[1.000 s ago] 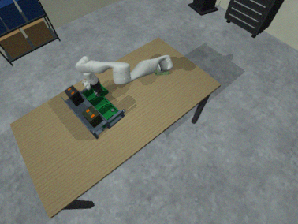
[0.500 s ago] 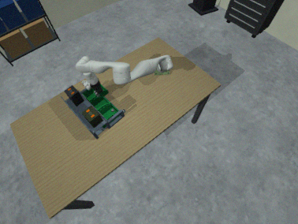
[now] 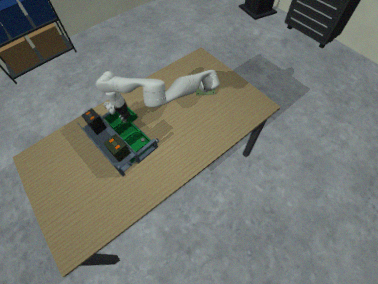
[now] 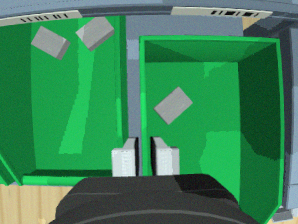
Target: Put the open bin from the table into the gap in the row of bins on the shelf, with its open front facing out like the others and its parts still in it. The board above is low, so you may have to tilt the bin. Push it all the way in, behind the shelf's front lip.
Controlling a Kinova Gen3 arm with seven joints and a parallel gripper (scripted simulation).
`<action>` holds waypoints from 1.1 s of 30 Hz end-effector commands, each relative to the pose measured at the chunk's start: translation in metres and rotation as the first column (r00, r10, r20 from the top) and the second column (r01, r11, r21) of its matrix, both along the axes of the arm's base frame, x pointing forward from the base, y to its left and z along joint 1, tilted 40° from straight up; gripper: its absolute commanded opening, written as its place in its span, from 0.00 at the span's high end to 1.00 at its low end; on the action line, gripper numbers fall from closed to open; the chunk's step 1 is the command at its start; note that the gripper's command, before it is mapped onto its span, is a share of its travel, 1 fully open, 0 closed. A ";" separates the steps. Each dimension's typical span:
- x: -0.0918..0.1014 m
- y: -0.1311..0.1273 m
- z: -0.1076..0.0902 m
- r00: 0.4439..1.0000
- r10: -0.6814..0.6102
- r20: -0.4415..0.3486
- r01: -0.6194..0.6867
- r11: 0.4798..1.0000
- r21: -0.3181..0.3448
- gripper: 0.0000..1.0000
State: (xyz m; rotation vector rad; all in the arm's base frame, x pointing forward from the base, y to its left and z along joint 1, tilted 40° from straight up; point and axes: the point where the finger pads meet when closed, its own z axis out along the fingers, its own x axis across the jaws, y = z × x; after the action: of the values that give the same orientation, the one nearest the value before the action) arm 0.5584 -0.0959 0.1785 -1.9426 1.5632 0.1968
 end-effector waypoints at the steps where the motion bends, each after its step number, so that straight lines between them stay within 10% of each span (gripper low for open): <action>1: 0.002 -0.003 0.000 1.000 0.000 0.008 0.000 1.000 -0.007 0.68; 33: 0.000 -0.007 0.004 1.000 0.000 0.009 0.000 1.000 -0.009 0.68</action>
State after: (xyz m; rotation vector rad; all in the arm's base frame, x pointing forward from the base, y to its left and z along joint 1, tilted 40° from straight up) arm 0.5594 -0.0979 0.1798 -1.9428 1.5631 0.1908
